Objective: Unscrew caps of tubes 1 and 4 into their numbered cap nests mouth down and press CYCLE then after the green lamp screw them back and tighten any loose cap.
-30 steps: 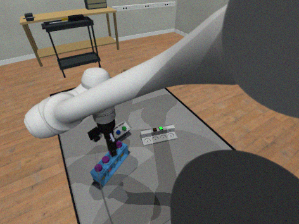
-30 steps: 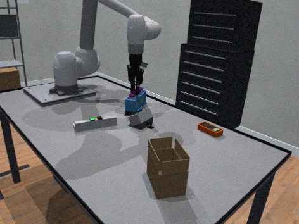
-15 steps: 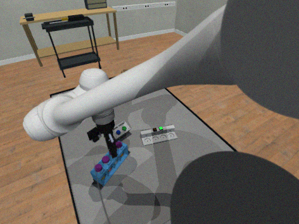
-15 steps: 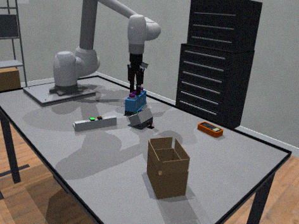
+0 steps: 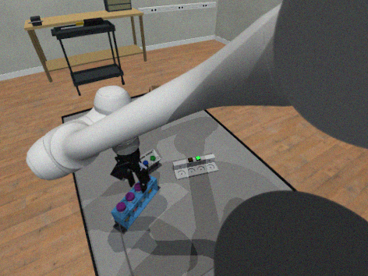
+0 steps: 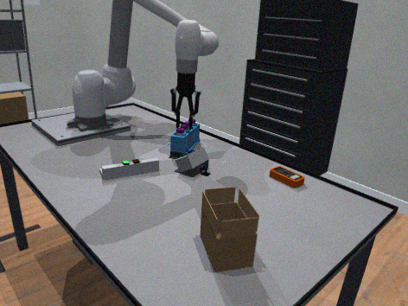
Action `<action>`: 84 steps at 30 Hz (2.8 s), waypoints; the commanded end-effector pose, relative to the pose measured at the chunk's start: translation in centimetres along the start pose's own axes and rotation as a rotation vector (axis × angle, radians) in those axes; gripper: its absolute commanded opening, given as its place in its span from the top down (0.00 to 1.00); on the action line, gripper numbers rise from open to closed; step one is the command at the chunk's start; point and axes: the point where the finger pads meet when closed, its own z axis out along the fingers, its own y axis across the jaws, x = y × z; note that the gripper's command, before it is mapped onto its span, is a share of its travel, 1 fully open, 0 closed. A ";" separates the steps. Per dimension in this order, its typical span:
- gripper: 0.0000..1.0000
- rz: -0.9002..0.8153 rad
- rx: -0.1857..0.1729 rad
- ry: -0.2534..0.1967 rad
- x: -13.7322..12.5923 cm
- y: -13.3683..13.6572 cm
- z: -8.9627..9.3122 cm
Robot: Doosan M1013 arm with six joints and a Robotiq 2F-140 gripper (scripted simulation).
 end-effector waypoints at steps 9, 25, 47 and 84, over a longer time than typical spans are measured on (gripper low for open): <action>0.59 -0.456 -0.012 0.027 0.0 0.0 -0.1; 0.70 -0.456 -0.012 0.027 0.0 0.0 -0.1; 0.70 0.344 -0.001 0.030 0.0 0.0 0.0; 0.59 -0.131 -0.007 0.027 0.0 0.0 0.0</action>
